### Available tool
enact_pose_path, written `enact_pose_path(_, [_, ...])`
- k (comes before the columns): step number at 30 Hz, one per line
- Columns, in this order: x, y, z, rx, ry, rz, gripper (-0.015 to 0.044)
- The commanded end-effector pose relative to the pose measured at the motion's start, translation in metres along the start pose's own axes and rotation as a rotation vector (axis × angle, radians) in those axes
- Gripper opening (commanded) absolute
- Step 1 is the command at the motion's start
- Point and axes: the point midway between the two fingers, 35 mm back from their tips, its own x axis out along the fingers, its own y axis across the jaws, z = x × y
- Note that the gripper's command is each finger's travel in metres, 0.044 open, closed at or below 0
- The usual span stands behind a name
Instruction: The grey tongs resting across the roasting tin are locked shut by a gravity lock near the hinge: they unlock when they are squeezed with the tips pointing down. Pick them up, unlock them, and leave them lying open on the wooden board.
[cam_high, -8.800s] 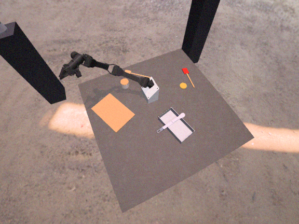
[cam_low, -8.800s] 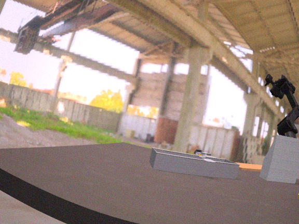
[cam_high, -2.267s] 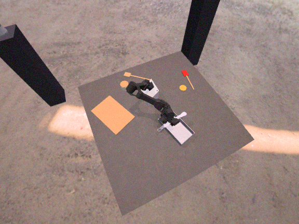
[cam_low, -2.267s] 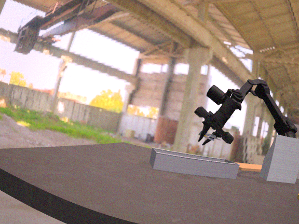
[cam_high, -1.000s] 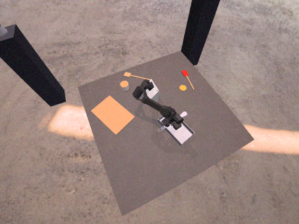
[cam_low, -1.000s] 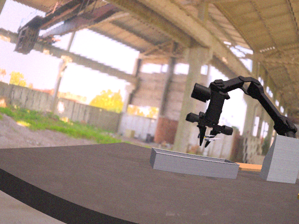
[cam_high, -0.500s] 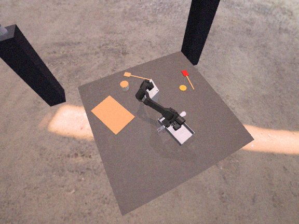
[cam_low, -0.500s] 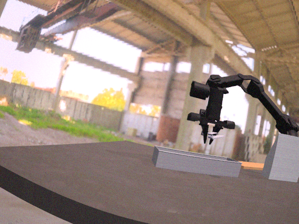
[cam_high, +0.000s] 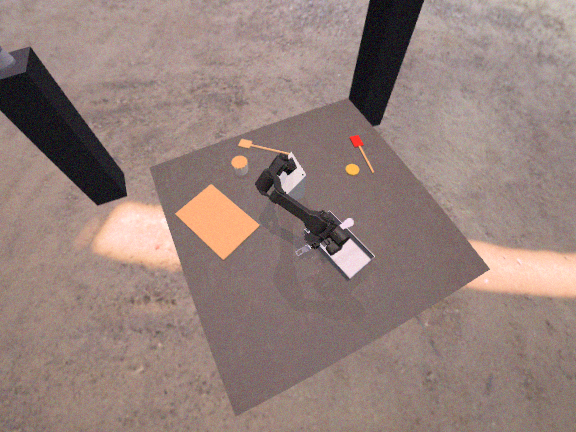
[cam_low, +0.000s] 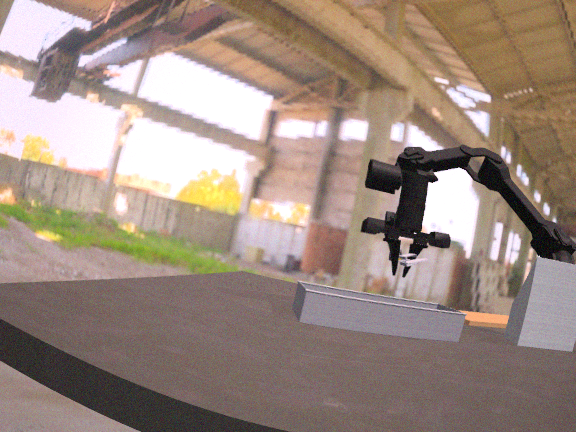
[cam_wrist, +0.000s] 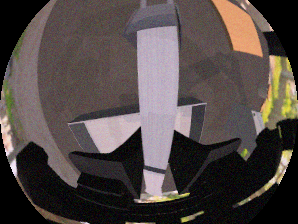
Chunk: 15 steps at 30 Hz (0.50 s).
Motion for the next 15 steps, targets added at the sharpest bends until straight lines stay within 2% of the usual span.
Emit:
enact_pose_path(1, [-0.004, -0.006, 0.031, 0.041, 0.013, 0.001, -0.015])
enact_pose_path(15, [-0.014, -0.043, 0.13, 0.18, 0.016, 0.006, -0.015])
